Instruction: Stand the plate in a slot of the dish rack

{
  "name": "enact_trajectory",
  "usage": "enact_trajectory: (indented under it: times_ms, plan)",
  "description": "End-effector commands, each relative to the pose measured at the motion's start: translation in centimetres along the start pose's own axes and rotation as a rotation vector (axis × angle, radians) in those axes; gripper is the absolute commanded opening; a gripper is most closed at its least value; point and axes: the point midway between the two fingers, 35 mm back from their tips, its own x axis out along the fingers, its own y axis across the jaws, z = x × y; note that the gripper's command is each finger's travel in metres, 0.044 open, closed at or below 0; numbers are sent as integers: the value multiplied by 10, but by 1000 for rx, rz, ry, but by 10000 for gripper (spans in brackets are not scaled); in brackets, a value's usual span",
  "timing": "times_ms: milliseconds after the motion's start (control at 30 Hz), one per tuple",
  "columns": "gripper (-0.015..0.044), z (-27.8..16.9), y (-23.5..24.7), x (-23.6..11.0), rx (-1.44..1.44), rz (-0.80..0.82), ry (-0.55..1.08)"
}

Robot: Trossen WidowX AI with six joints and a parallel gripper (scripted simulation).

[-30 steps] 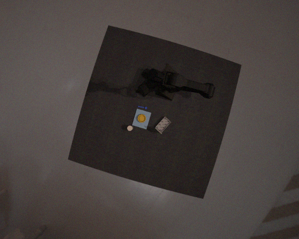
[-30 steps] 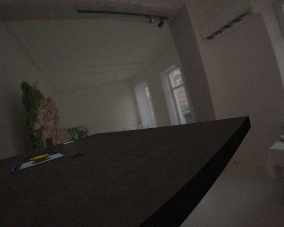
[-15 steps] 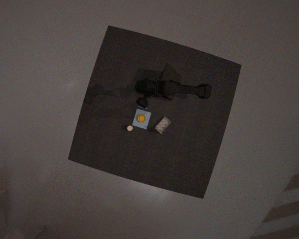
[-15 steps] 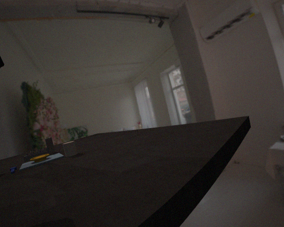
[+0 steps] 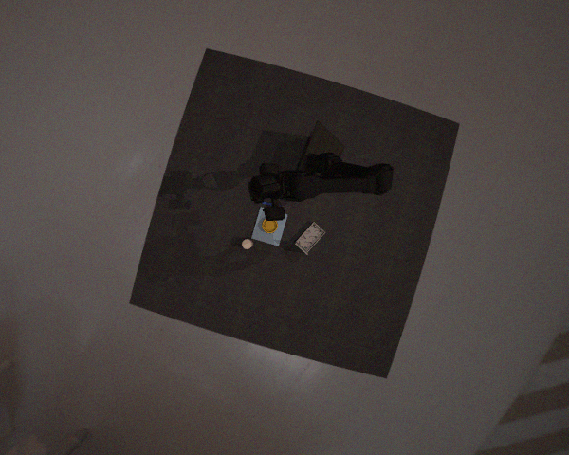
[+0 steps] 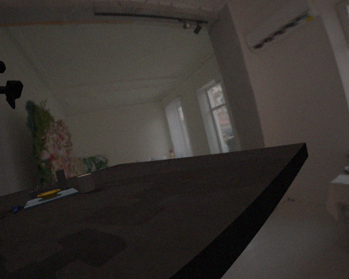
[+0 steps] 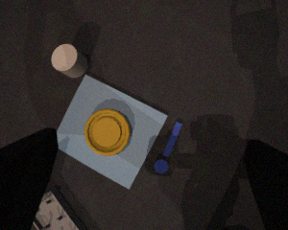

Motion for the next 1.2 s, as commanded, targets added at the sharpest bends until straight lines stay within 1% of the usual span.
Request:
enact_trajectory:
  times_ms: [0,533,1067,1167]
  plan:
    - [400,-3,9,11,-116,0,58]
    - [400,-19,45,55,-619,35,276]
    - [400,-46,73,102,-1095,143,494]
    - [400,-49,75,107,-1136,156,514]
